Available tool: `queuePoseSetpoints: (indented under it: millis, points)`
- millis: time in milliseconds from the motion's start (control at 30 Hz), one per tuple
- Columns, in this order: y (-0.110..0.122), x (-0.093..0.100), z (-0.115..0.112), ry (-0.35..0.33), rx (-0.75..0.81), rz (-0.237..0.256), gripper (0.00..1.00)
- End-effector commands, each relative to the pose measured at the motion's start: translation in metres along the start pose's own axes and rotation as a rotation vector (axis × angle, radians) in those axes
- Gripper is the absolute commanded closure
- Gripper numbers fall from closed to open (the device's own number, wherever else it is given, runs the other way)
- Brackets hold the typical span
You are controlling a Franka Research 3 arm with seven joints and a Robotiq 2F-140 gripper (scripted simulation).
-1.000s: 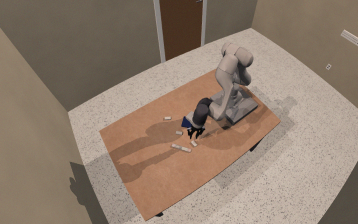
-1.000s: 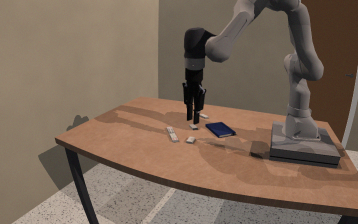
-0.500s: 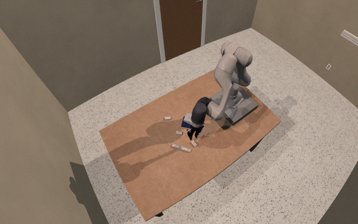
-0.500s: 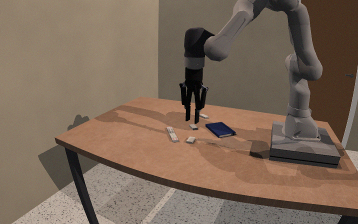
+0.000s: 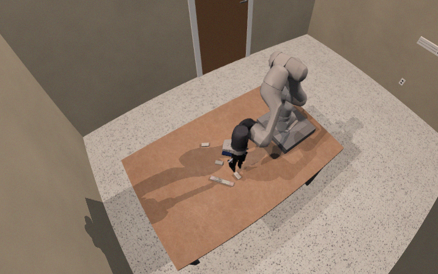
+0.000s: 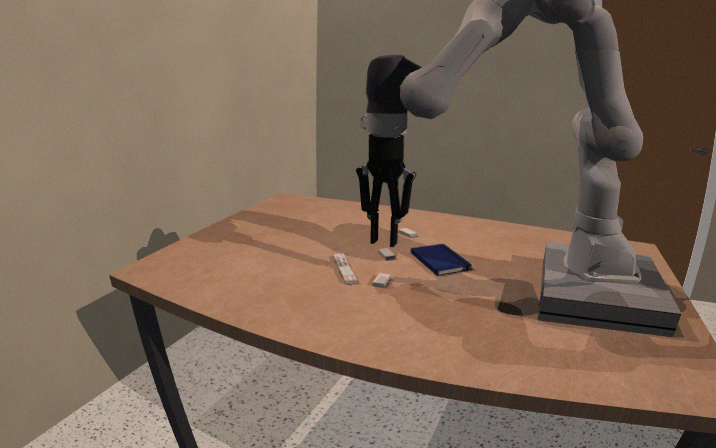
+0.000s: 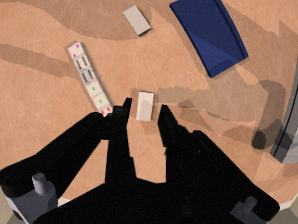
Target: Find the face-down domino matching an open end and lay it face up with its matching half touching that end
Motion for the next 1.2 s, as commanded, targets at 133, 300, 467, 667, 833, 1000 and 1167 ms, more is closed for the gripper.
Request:
queuePoseSetpoints:
  millis: [133, 300, 467, 667, 833, 1000, 1167]
  points:
    - [0.002, -0.007, 0.0, -0.009, 0.081, -0.014, 0.67]
    - [0.002, -0.014, 0.0, -0.009, 0.081, -0.014, 0.67]
    - [0.002, -0.021, 0.0, -0.009, 0.081, -0.014, 0.67]
    - [0.002, -0.035, 0.0, -0.009, 0.081, -0.014, 0.67]
    - [0.002, -0.046, 0.0, -0.009, 0.081, -0.014, 0.67]
    - [0.002, -0.052, 0.0, -0.009, 0.081, -0.014, 0.67]
    - [0.002, -0.061, 0.0, -0.009, 0.081, -0.014, 0.67]
Point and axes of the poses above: the point where the finger pads meet when closed, its own x axis back along the fingers, its own y axis across the jaws, z = x × y, the point moved 2 cm from there along x, back along the fingers, and after that the axes turned 9 degrees about -x, right-handed, at the moved point
